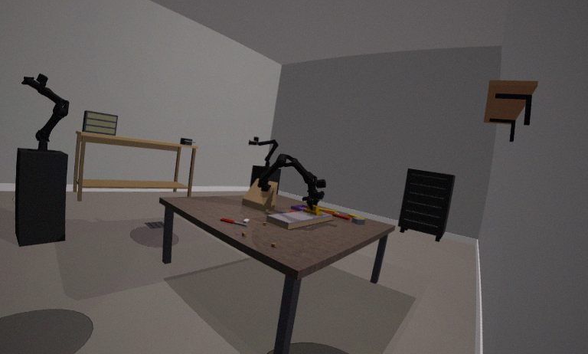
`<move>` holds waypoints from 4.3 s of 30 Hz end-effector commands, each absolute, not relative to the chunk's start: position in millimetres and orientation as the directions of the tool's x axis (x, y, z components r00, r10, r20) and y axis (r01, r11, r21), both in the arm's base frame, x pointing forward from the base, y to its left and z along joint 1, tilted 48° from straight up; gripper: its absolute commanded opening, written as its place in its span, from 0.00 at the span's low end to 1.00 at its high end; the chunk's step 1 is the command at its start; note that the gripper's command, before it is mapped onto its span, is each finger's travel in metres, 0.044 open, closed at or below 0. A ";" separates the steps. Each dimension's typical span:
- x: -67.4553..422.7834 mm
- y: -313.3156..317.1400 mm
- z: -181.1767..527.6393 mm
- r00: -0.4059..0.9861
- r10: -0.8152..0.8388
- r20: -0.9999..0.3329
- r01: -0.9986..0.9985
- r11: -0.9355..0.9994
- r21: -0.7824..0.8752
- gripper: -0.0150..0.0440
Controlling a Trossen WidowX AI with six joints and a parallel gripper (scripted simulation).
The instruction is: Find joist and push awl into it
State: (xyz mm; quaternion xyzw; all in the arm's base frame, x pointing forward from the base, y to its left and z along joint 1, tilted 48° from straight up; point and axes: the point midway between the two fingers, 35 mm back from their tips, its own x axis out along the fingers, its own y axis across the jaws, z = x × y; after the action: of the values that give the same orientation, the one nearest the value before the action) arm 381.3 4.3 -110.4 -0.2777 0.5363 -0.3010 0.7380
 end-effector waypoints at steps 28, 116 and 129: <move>374.9 -26.4 -78.2 0.241 -0.747 -0.619 0.145 0.659 -0.738 0.25; 357.5 -108.1 12.6 0.240 -0.751 -0.616 0.143 0.654 -0.742 0.25; 354.9 -120.1 26.2 0.239 -0.751 -0.615 0.143 0.654 -0.743 0.25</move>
State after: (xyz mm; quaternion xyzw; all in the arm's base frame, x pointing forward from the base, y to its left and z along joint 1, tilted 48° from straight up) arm 356.1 -116.3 22.9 -0.2828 0.5354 -0.3041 0.7355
